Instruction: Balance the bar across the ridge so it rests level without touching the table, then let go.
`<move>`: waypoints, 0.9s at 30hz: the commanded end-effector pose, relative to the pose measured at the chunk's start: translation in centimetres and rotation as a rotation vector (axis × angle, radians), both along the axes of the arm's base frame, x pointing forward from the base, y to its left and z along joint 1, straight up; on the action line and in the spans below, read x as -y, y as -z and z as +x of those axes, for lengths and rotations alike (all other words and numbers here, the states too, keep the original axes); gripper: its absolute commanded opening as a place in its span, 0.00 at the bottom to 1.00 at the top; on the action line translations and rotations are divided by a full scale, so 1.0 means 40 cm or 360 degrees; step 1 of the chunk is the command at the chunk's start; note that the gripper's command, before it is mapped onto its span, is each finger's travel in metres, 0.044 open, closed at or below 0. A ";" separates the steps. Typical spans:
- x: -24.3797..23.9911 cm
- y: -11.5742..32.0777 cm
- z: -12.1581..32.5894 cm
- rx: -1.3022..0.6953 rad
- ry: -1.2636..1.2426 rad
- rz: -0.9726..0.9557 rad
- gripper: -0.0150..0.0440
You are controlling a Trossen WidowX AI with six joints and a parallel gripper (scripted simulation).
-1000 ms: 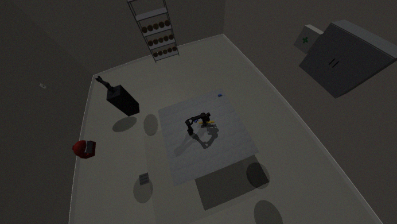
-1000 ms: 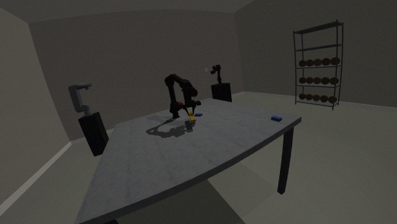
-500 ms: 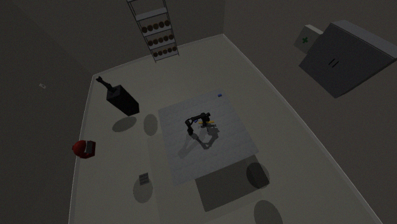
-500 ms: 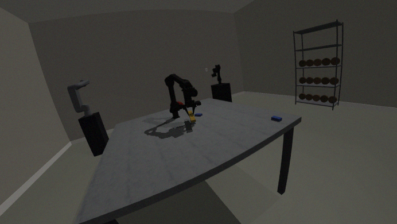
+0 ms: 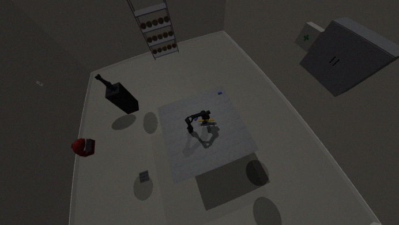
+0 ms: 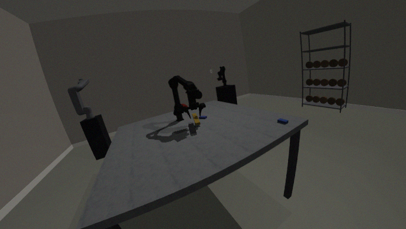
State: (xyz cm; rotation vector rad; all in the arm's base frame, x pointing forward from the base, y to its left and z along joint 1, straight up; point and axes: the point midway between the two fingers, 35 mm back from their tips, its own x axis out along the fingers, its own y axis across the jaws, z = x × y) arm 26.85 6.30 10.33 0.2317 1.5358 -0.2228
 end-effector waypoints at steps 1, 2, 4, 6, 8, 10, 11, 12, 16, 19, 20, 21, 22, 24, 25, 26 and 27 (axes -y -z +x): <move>0.000 0.000 0.000 0.0000 0.0000 -0.0001 1.00; 0.000 0.000 0.000 0.0000 0.0000 -0.0001 1.00; -0.001 -0.021 0.003 0.0000 0.0000 -0.0001 1.00; -0.002 -0.078 0.009 0.0000 0.0000 -0.0001 1.00; -0.002 -0.141 0.009 0.0000 0.0000 0.0000 1.00; -0.001 -0.204 0.003 0.0000 0.0000 0.0000 1.00; 0.000 -0.229 -0.001 0.0000 0.0000 0.0000 1.00; 0.001 -0.245 -0.005 0.0000 0.0000 0.0000 1.00; 0.001 -0.250 -0.006 0.0000 0.0000 0.0000 1.00; 0.001 -0.250 -0.006 0.0000 0.0000 0.0000 1.00; 0.001 -0.250 -0.006 0.0000 0.0000 0.0000 1.00; 0.001 -0.250 -0.006 0.0000 0.0000 0.0000 1.00; 0.001 -0.250 -0.006 0.0000 0.0000 0.0000 1.00; 0.001 -0.250 -0.006 0.0000 0.0000 0.0000 1.00; 0.001 -0.250 -0.006 0.0000 0.0000 0.0000 1.00; 0.001 -0.250 -0.006 0.0000 0.0000 0.0000 1.00; 0.001 -0.250 -0.006 0.0000 0.0000 0.0000 1.00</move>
